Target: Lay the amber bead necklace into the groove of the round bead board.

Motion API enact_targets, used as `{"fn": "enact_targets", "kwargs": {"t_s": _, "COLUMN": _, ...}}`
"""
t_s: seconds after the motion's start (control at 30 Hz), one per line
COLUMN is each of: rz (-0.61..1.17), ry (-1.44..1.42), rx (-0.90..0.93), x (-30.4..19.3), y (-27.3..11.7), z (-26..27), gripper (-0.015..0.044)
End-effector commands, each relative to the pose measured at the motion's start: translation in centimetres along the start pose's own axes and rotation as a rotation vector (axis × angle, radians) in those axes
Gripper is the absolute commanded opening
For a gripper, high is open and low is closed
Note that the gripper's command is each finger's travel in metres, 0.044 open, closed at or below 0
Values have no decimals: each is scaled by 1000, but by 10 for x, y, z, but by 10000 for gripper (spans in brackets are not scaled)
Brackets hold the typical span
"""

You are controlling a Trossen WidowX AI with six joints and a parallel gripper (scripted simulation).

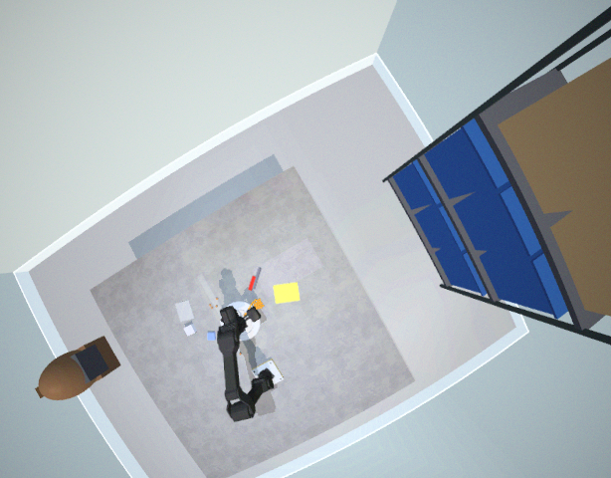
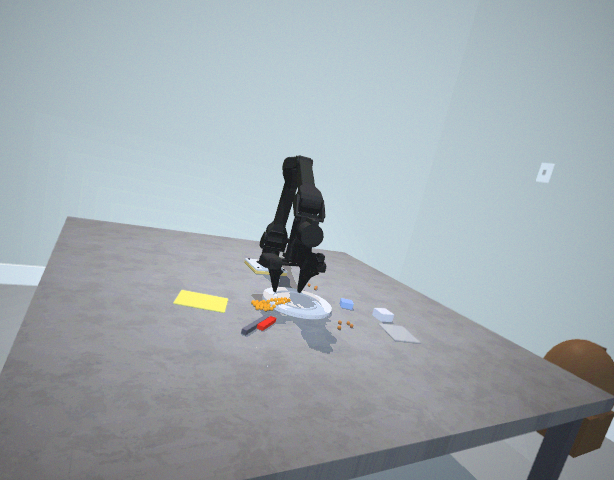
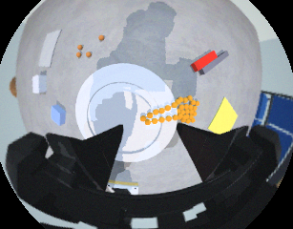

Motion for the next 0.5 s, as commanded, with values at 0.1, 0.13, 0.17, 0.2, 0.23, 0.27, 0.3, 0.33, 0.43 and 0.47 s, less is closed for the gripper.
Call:
{"fn": "enact_targets", "kwargs": {"t_s": 0.1, "rz": -1, "ry": 770, "rx": 3, "x": 6, "y": -9, "z": -24, "gripper": 125}}
{"fn": "enact_targets", "kwargs": {"t_s": 0.13, "rz": -2, "ry": 875, "rx": 3, "x": 6, "y": -10, "z": -27, "gripper": 120}}
{"fn": "enact_targets", "kwargs": {"t_s": 0.17, "rz": -2, "ry": 980, "rx": 3, "x": 6, "y": -11, "z": -30, "gripper": 120}}
{"fn": "enact_targets", "kwargs": {"t_s": 0.2, "rz": -2, "ry": 1084, "rx": 2, "x": 7, "y": -12, "z": -33, "gripper": 120}}
{"fn": "enact_targets", "kwargs": {"t_s": 0.23, "rz": -2, "ry": 1189, "rx": 2, "x": 7, "y": -13, "z": -37, "gripper": 120}}
{"fn": "enact_targets", "kwargs": {"t_s": 0.27, "rz": -2, "ry": 1293, "rx": 2, "x": 7, "y": -14, "z": -40, "gripper": 120}}
{"fn": "enact_targets", "kwargs": {"t_s": 0.3, "rz": -2, "ry": 1377, "rx": 2, "x": 7, "y": -15, "z": -43, "gripper": 120}}
{"fn": "enact_targets", "kwargs": {"t_s": 0.33, "rz": -2, "ry": 1427, "rx": 2, "x": 8, "y": -16, "z": -44, "gripper": 120}}
{"fn": "enact_targets", "kwargs": {"t_s": 0.43, "rz": -2, "ry": 1444, "rx": 2, "x": 8, "y": -16, "z": -45, "gripper": 120}}
{"fn": "enact_targets", "kwargs": {"t_s": 0.47, "rz": -2, "ry": 1444, "rx": 2, "x": 8, "y": -16, "z": -45, "gripper": 120}}
Point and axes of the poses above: the point midway between the two fingers, 35 mm back from their tips, its own y axis out along the fingers, its own z axis across the jaws, x = y × z, the point moved 1 cm from there along -y, back along the fingers, and after that the axes turned 4 degrees about y, right-handed, at the moved point
